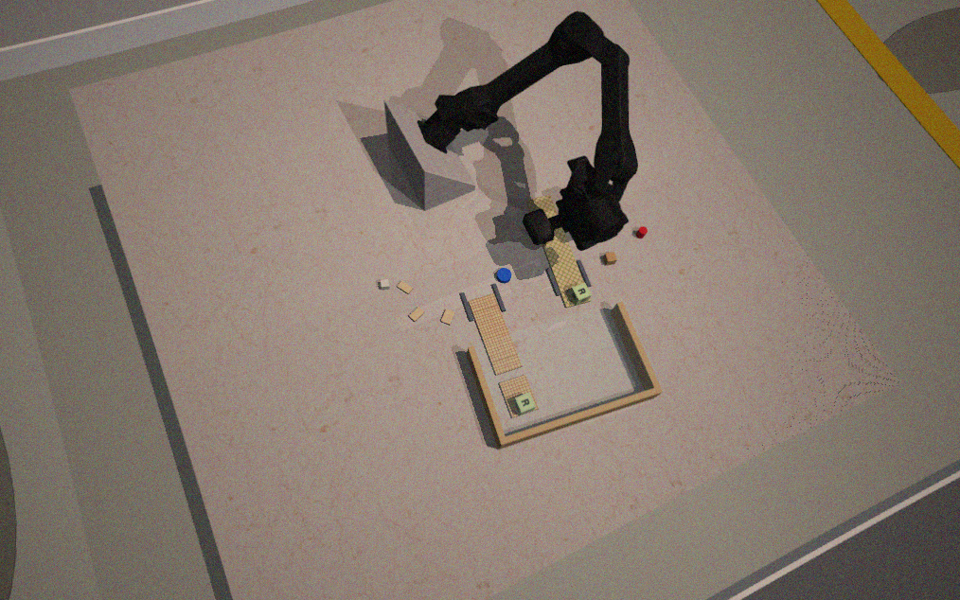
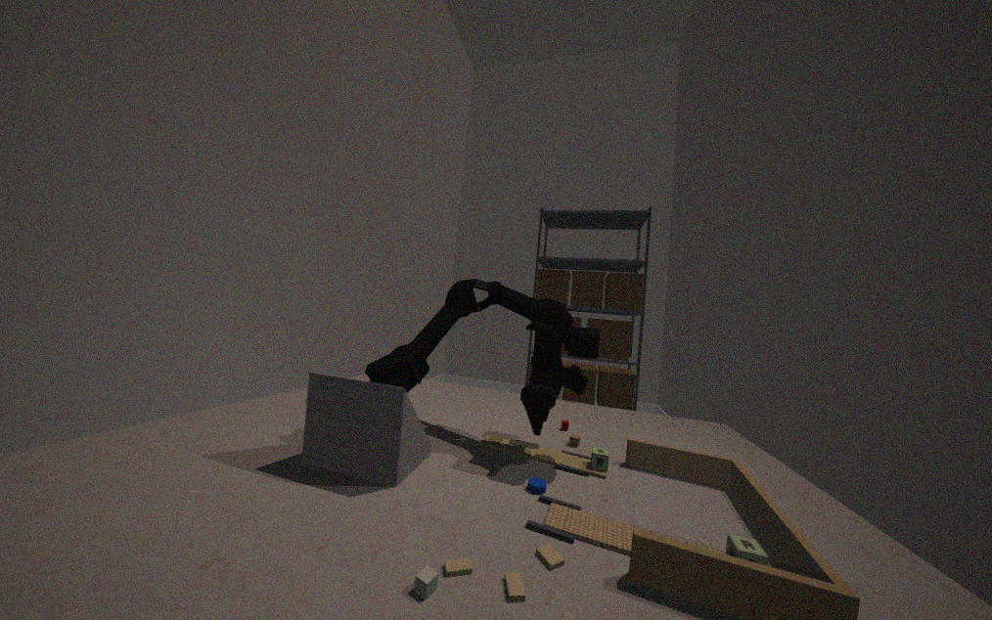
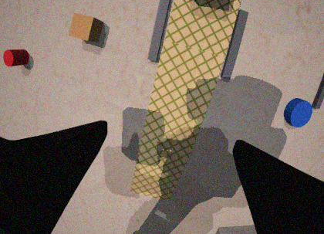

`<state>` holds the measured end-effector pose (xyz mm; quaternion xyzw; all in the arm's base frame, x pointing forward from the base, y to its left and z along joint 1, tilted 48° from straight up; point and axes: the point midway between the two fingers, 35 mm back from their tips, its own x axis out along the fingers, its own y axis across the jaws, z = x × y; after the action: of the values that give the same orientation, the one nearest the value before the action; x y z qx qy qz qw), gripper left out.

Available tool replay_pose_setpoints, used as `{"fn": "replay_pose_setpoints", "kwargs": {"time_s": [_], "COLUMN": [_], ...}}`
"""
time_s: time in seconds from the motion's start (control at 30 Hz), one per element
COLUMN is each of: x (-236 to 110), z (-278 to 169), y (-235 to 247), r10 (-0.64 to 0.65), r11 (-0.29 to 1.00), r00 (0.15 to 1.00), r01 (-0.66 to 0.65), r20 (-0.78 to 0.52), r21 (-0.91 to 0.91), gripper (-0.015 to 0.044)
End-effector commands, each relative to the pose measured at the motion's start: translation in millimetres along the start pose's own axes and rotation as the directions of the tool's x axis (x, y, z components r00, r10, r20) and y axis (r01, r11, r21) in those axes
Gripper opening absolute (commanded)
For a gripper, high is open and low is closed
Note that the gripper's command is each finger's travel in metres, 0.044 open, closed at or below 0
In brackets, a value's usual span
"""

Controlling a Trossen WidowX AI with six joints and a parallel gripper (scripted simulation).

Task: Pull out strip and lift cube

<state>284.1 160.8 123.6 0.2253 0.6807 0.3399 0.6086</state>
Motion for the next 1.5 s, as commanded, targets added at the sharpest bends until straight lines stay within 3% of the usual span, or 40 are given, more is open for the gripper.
{"fn": "replay_pose_setpoints", "kwargs": {"time_s": [0.0,0.97,1.2,1.47], "x": [-1.3,-11.8,-3.3,9.8], "z": [15.1,119.5,120.2,120.9], "y": [-1.8,-11.7,-11.7,-11.7], "r10": [0.003,0.002,0.001,0.002], "r11": [1.000,1.000,1.000,1.000], "r00": [1.000,1.000,1.000,1.000], "r01": [-0.003,-0.002,-0.001,-0.002], "r20": [-0.001,0.003,0.003,0.003], "r21": [-0.002,-0.007,-0.007,-0.007], "gripper": [0.0440,0.0440,0.0256,0.0250]}}
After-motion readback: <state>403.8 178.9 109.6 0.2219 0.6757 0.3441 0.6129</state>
